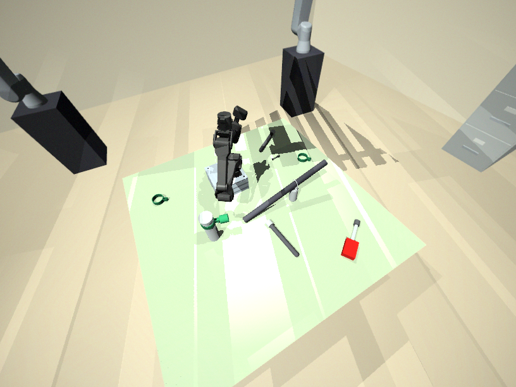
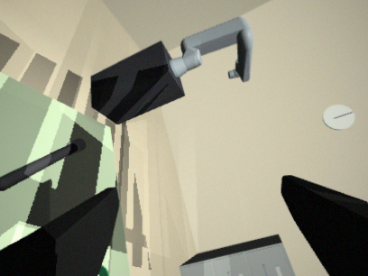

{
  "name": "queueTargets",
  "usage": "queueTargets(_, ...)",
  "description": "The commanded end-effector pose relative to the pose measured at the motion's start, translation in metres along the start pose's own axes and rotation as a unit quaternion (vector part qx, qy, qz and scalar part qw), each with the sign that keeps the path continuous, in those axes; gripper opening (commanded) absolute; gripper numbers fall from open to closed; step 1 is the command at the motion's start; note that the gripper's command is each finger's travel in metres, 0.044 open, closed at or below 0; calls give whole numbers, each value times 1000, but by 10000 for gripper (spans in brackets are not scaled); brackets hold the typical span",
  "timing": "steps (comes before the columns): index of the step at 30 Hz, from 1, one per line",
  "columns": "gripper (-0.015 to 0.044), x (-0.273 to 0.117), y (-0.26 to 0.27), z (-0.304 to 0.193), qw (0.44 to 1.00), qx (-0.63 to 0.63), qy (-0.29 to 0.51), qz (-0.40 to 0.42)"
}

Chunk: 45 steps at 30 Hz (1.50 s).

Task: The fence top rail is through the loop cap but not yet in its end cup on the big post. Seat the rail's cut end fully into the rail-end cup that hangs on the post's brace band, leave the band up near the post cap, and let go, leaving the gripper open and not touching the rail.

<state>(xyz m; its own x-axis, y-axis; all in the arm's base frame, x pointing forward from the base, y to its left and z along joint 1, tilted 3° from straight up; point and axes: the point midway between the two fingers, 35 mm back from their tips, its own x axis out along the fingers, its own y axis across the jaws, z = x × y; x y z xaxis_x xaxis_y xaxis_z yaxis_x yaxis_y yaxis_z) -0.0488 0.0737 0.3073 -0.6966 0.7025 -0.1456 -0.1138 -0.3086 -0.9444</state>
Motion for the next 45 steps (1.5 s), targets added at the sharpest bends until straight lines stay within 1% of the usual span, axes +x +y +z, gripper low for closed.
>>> queueTargets(1,426,0,0,0,1000,2,4,0)
queueTargets(2,440,2,0,-2,1000,9,15,0)
queueTargets(7,440,14,-3,-18,989,76,126,-2)
queueTargets(12,440,24,-5,-42,959,153,237,-15)
queueTargets(17,440,26,-7,-73,910,234,341,-39)
queueTargets(22,440,19,-6,-108,840,318,434,-76)
queueTargets(27,440,1,-2,-143,749,400,512,-127)
queueTargets(33,440,-35,9,-182,617,488,584,-203)
queueTargets(39,440,-84,26,-210,462,557,627,-290)
queueTargets(45,440,-142,52,-222,291,603,636,-382)
